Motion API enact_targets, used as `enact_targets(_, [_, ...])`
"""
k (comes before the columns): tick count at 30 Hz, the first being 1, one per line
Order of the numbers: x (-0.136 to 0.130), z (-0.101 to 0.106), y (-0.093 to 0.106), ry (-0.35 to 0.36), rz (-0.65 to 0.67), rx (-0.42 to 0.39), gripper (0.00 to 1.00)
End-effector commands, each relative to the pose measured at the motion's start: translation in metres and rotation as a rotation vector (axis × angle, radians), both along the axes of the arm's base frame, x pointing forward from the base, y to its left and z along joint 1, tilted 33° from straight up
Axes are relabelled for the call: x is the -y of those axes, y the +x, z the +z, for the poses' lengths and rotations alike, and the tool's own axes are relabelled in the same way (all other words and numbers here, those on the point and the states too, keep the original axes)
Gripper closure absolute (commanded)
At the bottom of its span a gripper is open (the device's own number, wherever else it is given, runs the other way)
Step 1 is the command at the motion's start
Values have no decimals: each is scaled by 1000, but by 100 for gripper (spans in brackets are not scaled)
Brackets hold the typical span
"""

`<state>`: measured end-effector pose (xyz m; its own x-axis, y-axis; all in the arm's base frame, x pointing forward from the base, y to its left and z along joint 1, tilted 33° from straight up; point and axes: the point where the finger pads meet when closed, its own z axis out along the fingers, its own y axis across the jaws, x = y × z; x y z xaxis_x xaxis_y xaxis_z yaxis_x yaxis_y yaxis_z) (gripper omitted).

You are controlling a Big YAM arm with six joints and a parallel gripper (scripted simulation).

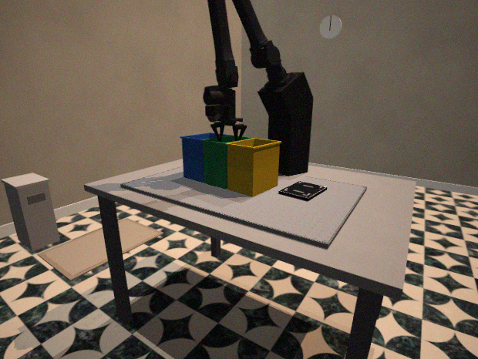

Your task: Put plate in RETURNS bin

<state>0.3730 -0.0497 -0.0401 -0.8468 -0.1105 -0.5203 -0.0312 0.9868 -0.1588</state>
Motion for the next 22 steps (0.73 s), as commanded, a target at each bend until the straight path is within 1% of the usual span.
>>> enact_targets(1, [1,2,1,-1,1,8,1])
enact_targets(12, [1,2,1,-1,1,8,1])
enact_targets(13, [1,2,1,-1,1,8,18])
enact_targets(22, [1,2,1,-1,1,8,18])
